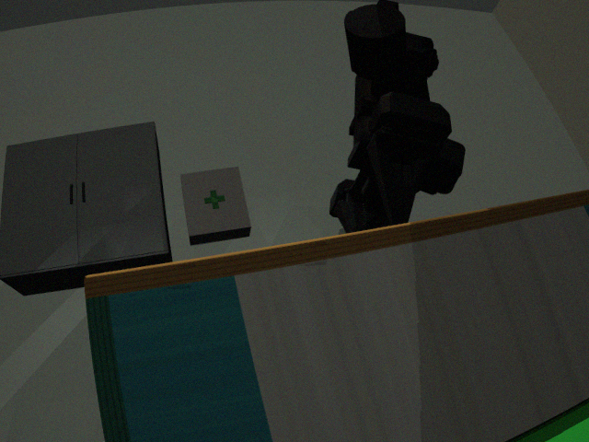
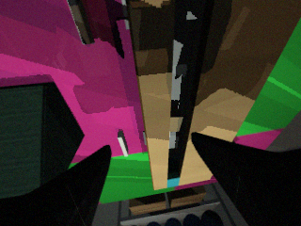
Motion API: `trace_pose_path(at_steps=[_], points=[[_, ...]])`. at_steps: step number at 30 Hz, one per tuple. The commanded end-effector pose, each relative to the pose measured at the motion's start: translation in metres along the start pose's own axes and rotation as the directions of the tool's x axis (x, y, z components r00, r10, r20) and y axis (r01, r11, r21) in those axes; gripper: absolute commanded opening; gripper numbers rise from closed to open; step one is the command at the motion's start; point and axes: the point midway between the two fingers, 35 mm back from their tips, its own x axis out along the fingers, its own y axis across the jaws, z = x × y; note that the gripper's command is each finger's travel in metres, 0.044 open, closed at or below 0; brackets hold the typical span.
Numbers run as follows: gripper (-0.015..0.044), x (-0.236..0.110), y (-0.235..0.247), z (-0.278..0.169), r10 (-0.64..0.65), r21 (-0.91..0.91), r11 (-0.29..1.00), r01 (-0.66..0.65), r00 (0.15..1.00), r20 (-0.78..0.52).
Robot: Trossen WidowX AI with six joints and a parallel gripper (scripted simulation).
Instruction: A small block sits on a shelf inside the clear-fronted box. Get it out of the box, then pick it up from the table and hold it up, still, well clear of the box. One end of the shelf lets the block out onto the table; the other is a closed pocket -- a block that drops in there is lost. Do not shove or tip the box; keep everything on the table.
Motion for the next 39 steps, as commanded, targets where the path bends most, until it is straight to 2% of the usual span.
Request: trace_pose_path(at_steps=[1, 39], points=[[0.04, 0.006, 0.001, 0.003, 0.004, -0.004, 1.0, -0.004, 1.0, 0.005], [0.04, 0.064, 0.008, 0.025, 0.003, -0.005, 1.0, -0.003, 1.0, 0.007]])
